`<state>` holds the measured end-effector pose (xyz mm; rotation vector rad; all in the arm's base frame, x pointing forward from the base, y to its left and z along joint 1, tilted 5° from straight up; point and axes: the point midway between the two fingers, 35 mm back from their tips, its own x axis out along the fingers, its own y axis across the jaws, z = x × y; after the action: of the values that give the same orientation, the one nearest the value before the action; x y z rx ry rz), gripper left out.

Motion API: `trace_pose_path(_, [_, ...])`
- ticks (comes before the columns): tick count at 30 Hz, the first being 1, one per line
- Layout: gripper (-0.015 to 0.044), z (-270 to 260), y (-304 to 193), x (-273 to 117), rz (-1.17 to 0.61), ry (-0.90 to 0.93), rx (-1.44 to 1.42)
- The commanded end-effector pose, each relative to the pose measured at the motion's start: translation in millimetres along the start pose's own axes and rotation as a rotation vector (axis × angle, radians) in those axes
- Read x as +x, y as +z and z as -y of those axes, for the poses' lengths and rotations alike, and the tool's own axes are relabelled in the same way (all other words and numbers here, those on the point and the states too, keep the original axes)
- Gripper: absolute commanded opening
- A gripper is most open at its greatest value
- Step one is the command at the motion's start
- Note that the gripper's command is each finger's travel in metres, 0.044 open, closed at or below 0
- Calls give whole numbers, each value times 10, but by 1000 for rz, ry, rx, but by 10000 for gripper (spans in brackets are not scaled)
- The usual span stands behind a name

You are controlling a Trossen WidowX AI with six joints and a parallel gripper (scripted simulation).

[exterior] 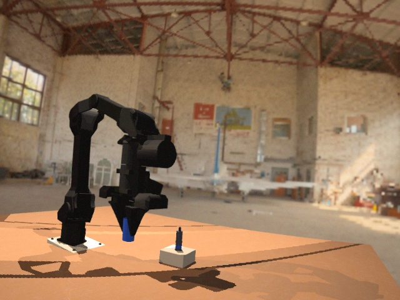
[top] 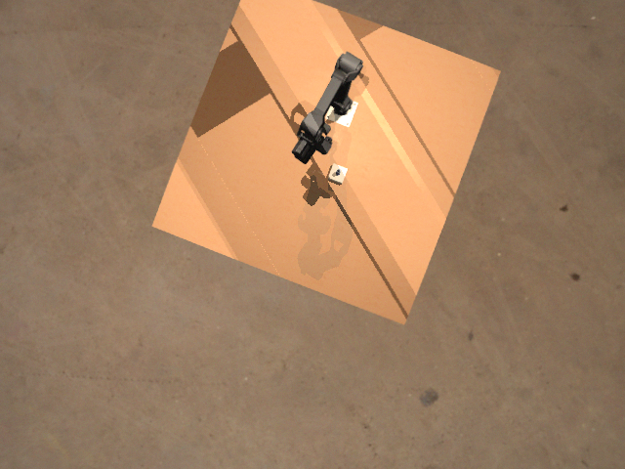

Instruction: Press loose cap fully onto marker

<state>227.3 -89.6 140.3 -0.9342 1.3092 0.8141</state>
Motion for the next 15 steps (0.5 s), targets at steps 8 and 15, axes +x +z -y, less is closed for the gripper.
trace_pose_path(8, [0,120,296,-104,-1,-3,3])
trace_pose_path(15, [0,167,500,-166,2,-4,-1])
